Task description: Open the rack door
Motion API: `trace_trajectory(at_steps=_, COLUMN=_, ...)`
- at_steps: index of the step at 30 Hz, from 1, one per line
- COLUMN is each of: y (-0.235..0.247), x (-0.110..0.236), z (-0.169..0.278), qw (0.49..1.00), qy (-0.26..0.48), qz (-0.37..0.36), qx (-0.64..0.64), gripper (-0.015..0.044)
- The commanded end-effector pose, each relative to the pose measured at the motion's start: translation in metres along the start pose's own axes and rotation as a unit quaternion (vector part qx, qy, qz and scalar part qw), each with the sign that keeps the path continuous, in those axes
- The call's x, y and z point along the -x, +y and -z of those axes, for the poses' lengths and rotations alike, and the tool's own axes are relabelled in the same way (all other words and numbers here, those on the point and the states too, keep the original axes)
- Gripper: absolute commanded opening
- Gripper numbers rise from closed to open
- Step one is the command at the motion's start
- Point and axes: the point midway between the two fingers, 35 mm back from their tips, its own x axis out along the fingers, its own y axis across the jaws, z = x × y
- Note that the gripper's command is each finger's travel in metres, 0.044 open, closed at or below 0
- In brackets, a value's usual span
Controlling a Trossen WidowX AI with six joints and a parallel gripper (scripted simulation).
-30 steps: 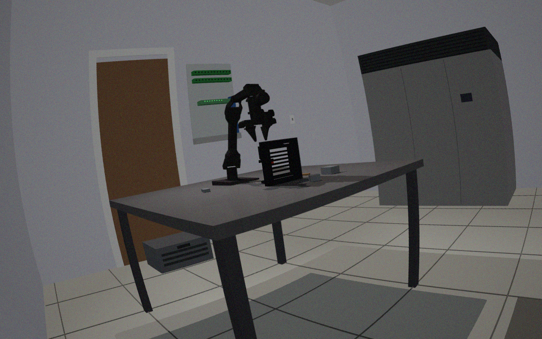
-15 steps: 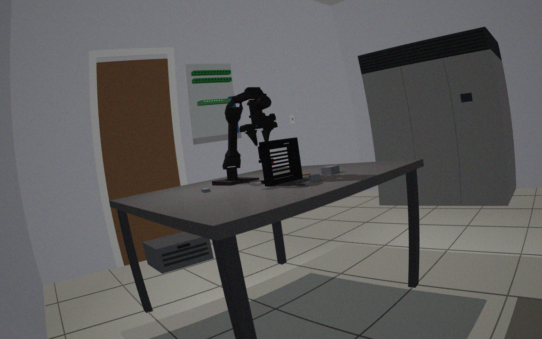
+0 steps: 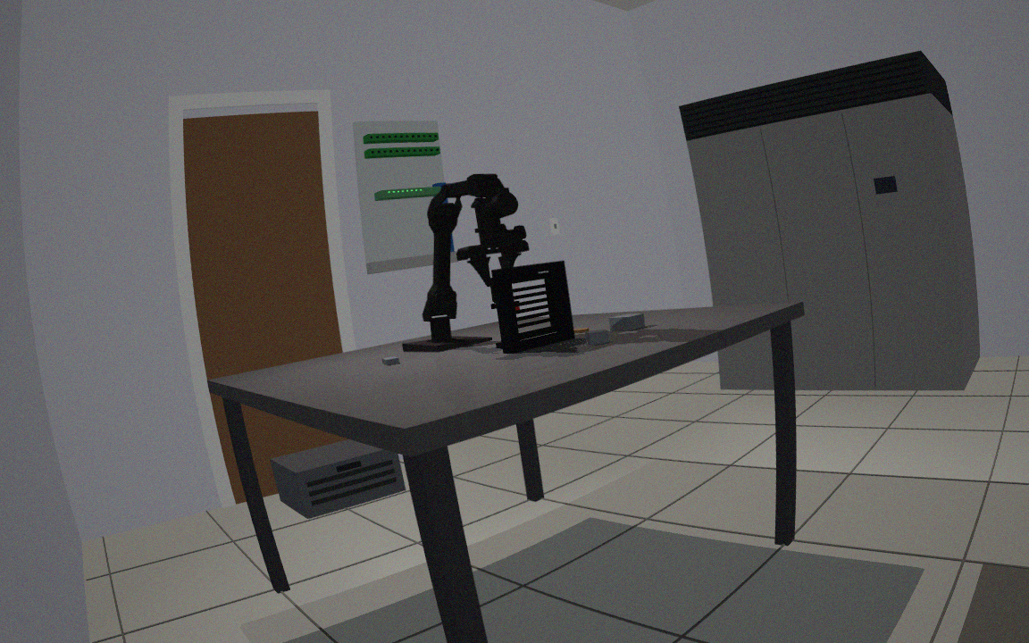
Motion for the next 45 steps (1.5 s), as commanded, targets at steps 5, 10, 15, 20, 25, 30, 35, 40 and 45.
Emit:
trace_trajectory(at_steps=5, y=0.0, x=-0.015, z=0.002, qw=1.0, qy=0.01, qz=0.002, qx=-0.002, gripper=0.0287)
trace_trajectory(at_steps=10, y=0.0, x=-0.023, z=0.003, qw=1.0, qy=0.014, qz=0.002, qx=-0.002, gripper=0.0287)
trace_trajectory(at_steps=15, y=0.0, x=-0.025, z=0.003, qw=1.0, qy=0.015, qz=0.002, qx=-0.002, gripper=0.0235)
trace_trajectory(at_steps=20, y=0.0, x=-0.025, z=0.003, qw=1.0, qy=0.015, qz=0.002, qx=-0.002, gripper=0.0104)
trace_trajectory(at_steps=25, y=0.0, x=-0.025, z=0.003, qw=1.0, qy=0.015, qz=0.002, qx=-0.002, gripper=0.007)
trace_trajectory(at_steps=30, y=0.0, x=-0.025, z=0.003, qw=1.0, qy=0.015, qz=0.002, qx=-0.002, gripper=0.0037)
trace_trajectory(at_steps=35, y=0.0, x=-0.025, z=0.003, qw=1.0, qy=0.015, qz=0.002, qx=-0.002, gripper=0.0016)
trace_trajectory(at_steps=40, y=0.0, x=-0.025, z=0.003, qw=0.998, qy=0.015, qz=0.003, qx=-0.063, gripper=0.0016)
trace_trajectory(at_steps=45, y=0.0, x=-0.025, z=0.003, qw=0.983, qy=0.014, qz=0.005, qx=-0.185, gripper=0.0016)
